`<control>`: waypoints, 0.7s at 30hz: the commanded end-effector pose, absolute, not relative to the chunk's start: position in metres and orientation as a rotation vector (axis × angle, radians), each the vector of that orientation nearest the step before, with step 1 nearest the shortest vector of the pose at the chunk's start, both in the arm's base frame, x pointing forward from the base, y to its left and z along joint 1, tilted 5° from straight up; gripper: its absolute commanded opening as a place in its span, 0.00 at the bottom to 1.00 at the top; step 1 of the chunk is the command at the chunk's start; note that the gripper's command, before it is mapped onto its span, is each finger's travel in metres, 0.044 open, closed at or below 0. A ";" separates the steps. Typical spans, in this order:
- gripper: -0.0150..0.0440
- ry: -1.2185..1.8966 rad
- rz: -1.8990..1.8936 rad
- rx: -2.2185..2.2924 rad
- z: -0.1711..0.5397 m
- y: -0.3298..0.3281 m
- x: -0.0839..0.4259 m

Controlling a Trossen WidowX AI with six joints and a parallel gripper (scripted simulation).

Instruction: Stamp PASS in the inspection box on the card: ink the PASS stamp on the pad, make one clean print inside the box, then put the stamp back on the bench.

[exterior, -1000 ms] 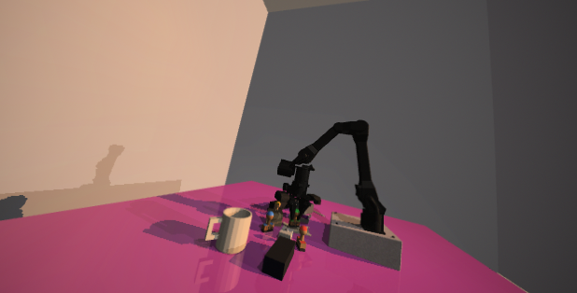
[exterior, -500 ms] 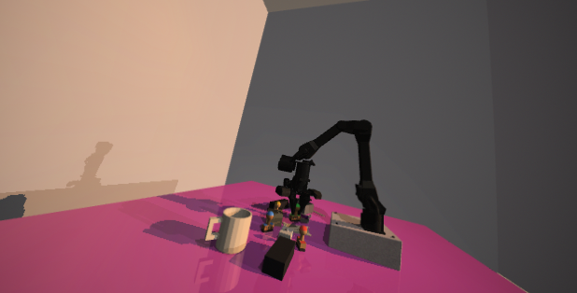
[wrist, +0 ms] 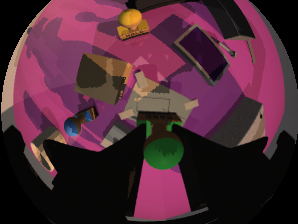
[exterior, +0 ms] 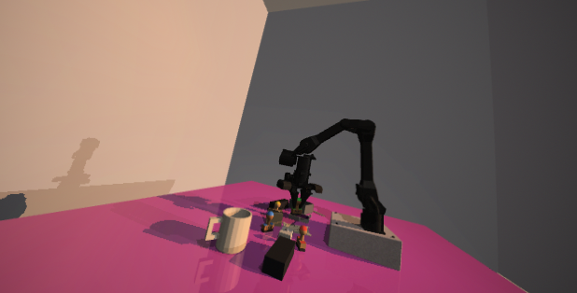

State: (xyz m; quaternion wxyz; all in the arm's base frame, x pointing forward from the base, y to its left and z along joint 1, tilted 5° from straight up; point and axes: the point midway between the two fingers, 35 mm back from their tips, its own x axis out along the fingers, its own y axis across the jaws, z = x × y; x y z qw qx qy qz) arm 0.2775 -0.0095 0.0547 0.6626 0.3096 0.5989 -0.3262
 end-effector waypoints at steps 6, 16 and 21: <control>0.25 1.343 -0.739 0.704 0.072 -0.009 0.278; 0.25 1.344 -0.742 0.703 0.074 -0.038 0.266; 0.25 1.345 -0.744 0.702 0.075 -0.059 0.255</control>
